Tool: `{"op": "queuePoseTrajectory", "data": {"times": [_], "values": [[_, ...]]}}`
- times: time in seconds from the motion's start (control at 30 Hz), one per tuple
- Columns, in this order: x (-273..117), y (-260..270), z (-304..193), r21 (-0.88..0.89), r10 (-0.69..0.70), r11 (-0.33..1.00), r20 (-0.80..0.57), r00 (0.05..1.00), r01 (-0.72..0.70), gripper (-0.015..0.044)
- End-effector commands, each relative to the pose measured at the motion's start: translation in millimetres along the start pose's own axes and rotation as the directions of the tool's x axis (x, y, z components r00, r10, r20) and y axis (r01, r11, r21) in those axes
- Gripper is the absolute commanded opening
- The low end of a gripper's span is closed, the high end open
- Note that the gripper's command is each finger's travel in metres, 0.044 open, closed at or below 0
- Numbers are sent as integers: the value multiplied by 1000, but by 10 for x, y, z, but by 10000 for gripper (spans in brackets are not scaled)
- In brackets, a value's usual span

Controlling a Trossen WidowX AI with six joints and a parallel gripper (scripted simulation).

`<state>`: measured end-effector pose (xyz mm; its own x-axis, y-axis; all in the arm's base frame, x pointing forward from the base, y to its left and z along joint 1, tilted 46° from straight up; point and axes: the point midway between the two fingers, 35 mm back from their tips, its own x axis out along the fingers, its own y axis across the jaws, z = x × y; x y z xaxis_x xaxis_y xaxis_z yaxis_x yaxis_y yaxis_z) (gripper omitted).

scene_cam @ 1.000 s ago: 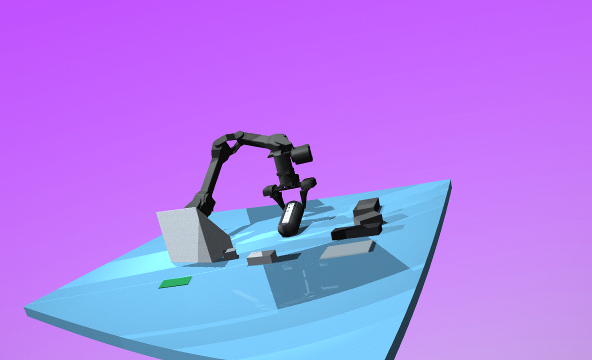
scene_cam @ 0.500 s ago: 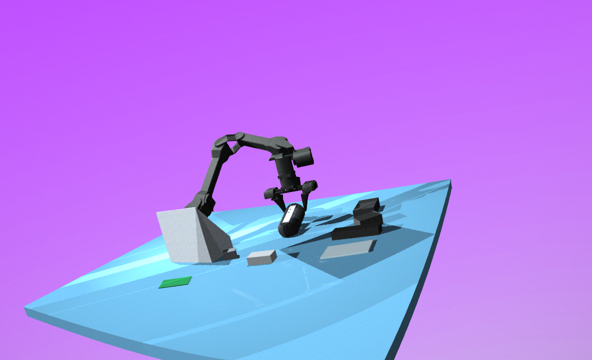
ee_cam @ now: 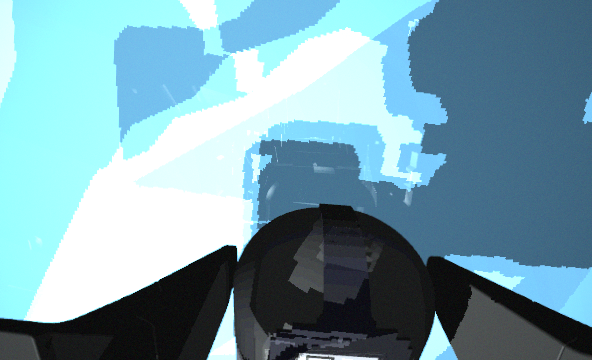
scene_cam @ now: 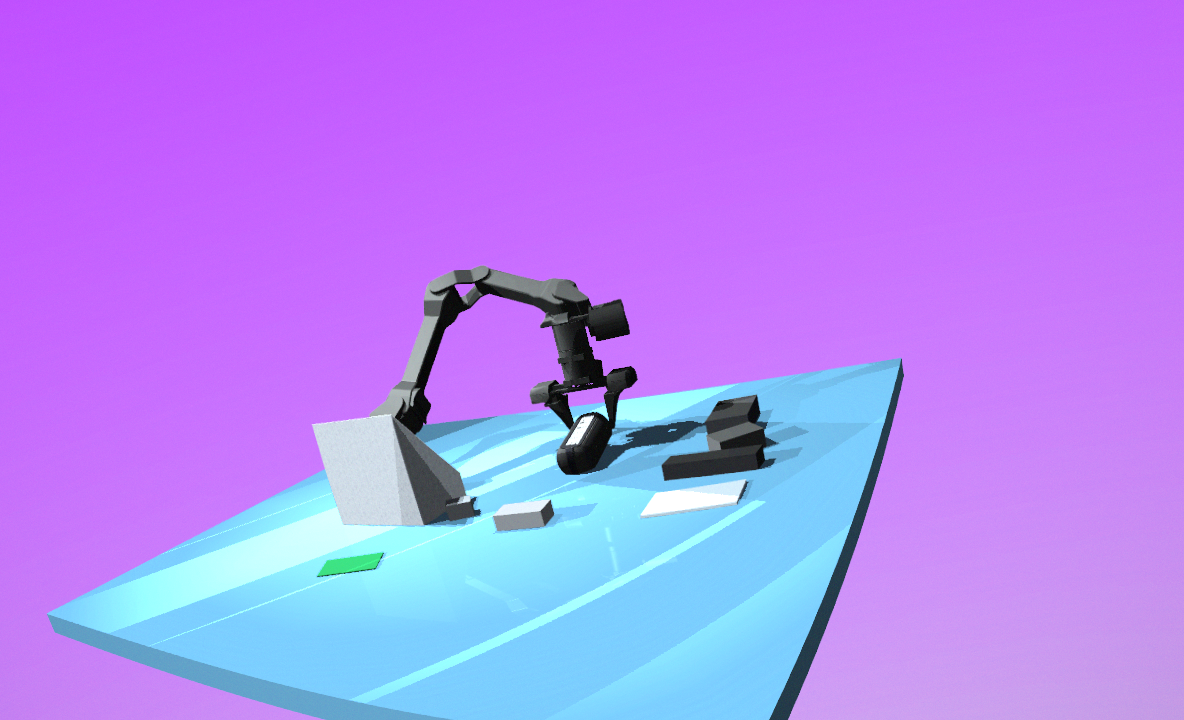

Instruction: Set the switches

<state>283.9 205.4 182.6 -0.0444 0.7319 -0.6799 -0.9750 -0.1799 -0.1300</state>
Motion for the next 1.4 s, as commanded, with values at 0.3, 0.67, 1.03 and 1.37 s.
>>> {"op": "queuePoseTrajectory", "data": {"times": [0.3,0.67,1.03,1.37], "values": [[104,8,-29,15,0,1000,-17,1000,0,338],[190,8,-13,15,0,1000,-17,1000,0,338],[191,5,18,6,0,1000,-6,1000,0,338],[192,4,34,2,1,1000,0,1000,-1,440]]}}
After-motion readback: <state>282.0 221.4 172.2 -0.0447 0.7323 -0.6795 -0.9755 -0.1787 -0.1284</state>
